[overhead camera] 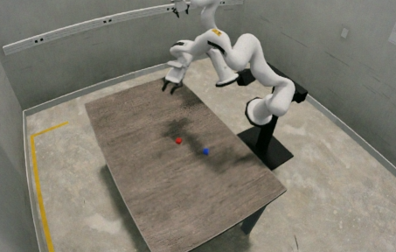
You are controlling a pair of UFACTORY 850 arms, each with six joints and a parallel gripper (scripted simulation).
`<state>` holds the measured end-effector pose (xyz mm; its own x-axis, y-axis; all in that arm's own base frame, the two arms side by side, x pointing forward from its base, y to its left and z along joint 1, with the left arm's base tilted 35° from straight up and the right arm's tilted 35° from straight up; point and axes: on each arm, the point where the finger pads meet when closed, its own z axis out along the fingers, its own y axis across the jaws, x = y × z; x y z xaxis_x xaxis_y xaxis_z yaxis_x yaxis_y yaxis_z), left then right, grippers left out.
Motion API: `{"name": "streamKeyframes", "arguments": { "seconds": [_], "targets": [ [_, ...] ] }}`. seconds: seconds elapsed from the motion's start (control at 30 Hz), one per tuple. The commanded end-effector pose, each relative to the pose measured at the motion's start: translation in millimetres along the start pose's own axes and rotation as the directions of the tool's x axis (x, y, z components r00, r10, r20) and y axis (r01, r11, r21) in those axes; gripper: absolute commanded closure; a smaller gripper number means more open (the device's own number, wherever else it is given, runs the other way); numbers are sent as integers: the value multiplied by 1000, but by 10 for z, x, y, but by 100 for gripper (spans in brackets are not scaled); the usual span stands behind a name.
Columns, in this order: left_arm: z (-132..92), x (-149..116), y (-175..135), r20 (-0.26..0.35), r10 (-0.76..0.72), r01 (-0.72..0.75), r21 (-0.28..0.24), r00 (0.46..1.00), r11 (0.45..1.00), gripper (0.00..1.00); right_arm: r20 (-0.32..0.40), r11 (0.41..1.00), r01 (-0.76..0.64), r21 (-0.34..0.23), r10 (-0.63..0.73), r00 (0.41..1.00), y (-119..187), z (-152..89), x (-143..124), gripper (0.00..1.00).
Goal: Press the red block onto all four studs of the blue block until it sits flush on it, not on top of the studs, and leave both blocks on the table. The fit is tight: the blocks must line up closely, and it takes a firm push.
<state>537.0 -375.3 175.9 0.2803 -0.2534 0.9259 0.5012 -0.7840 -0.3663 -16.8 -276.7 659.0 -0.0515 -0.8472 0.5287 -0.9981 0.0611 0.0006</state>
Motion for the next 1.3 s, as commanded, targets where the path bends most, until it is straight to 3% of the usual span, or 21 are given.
{"name": "streamKeyframes", "arguments": {
  "seconds": [0.0,0.1,0.27,0.67,0.83,1.23,1.27],
  "targets": [
    [-4,11,4,-1,-2,2,-1,1000,1000,41,-2,1000,0,0,0,1000,1,-9,4,0],
    [-4,11,4,-1,-2,2,-1,1000,1000,41,-2,1000,0,0,0,1000,1,-9,4,0],
    [-4,11,4,256,129,-112,-81,958,990,41,-2,1000,0,0,0,1000,1,-9,4,0],
    [-4,11,4,256,129,-112,-81,958,990,41,-2,1000,0,0,0,1000,1,-9,4,0],
    [-3,14,4,482,266,-199,-188,835,962,41,-2,1000,0,0,0,1000,1,-9,4,0],
    [-3,14,4,482,266,-199,-188,835,962,41,-2,1000,0,0,0,1000,1,-9,4,0],
    [-5,10,5,520,293,-212,-212,802,954,41,-2,1000,0,0,0,1000,1,-9,4,0]
  ]
}}
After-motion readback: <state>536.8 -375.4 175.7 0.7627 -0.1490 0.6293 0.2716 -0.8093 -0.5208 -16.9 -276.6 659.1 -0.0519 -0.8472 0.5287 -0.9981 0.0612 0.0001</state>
